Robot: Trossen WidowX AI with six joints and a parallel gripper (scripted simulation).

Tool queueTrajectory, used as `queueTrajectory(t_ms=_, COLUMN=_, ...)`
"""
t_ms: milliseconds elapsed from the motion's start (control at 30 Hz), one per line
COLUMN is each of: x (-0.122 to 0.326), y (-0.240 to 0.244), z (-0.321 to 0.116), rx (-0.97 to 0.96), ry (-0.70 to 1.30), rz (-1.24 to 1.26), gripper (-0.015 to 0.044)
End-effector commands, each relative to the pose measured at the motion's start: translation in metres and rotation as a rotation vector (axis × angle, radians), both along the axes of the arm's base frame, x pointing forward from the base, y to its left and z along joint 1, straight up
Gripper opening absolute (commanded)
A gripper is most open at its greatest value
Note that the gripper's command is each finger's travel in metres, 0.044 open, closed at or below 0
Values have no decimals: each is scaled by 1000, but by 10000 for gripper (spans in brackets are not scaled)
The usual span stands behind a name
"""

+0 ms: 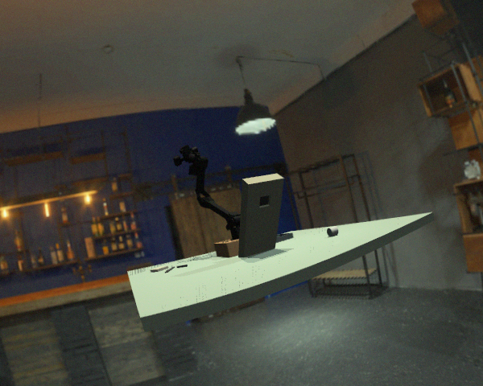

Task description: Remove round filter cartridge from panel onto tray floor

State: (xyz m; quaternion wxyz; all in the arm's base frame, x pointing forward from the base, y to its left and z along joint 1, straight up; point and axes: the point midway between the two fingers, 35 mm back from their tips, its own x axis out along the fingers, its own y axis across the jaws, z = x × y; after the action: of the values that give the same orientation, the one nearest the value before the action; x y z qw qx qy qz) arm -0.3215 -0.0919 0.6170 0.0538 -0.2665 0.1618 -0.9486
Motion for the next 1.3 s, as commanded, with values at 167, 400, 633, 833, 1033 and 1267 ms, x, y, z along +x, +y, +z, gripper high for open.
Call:
queueTrajectory(t_ms=167, x=53, y=25, z=43, rx=191, ry=289, rz=-221, gripper=243)
queueTrajectory(t_ms=400, x=144, y=59, z=84, rx=403, ry=646, rz=-645, gripper=117)
queueTrajectory(t_ms=633, x=231, y=83, z=98, rx=514, ry=871, rz=-1086, gripper=117)
queueTrajectory(t_ms=833, x=304, y=97, z=93, rx=549, ry=982, rz=-1491, gripper=117)
queueTrajectory(t_ms=1033, x=382, y=107, z=71, rx=516, ry=1010, rz=-1960, gripper=117)
queueTrajectory(t_ms=1267, x=462, y=111, z=29, rx=372, ry=893, rz=-2489, gripper=117)
